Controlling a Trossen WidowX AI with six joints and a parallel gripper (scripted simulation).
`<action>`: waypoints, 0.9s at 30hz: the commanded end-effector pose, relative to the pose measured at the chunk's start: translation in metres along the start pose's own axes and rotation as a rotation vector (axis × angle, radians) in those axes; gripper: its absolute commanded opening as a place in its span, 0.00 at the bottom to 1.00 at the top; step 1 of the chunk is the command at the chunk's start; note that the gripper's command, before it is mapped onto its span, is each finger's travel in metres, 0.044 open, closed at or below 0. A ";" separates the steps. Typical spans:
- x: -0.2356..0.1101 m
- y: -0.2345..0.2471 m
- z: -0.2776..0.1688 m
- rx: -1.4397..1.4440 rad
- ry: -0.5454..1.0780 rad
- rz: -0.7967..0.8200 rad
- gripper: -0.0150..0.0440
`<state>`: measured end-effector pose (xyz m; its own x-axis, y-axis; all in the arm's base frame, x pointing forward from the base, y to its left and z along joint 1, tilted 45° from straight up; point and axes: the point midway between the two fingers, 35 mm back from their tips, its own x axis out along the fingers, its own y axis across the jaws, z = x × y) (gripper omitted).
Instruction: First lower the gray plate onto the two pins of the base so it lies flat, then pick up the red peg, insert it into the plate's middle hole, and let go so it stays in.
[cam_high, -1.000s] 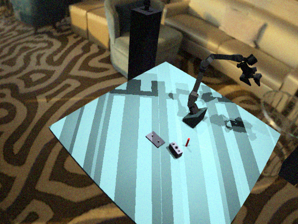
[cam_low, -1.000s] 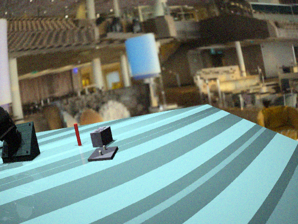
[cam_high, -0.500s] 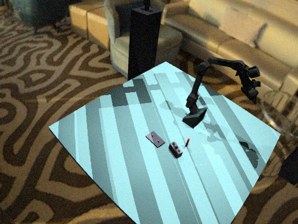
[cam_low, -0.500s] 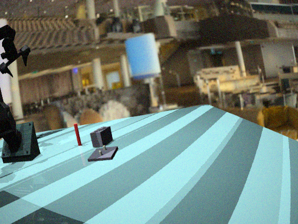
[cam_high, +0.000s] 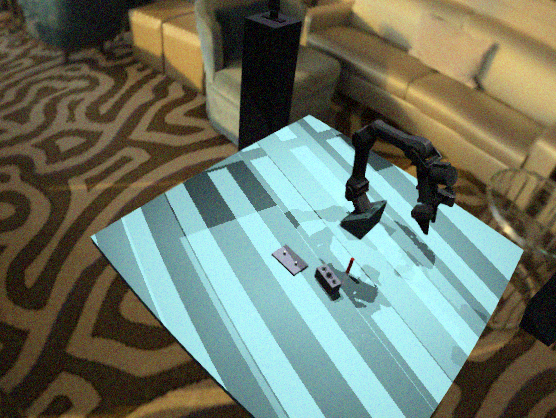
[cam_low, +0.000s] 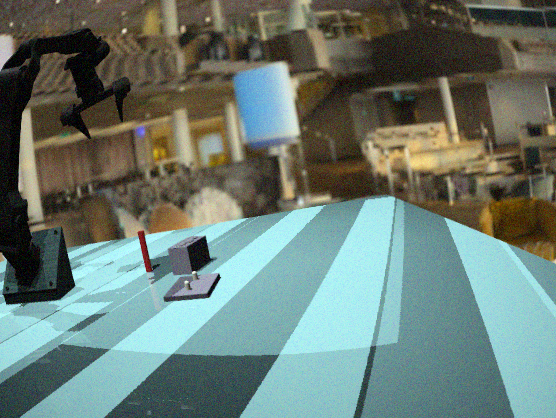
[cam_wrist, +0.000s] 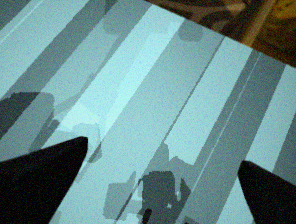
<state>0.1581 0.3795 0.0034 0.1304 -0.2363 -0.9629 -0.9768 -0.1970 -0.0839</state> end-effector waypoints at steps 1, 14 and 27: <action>0.021 -0.046 -0.052 0.127 0.124 0.007 1.00; 0.068 -0.134 -0.234 0.411 0.483 0.076 1.00; 0.099 -0.132 -0.286 0.454 0.544 0.100 1.00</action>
<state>0.3484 0.1339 0.0087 0.0027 -0.6846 -0.7289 -0.9476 0.2312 -0.2206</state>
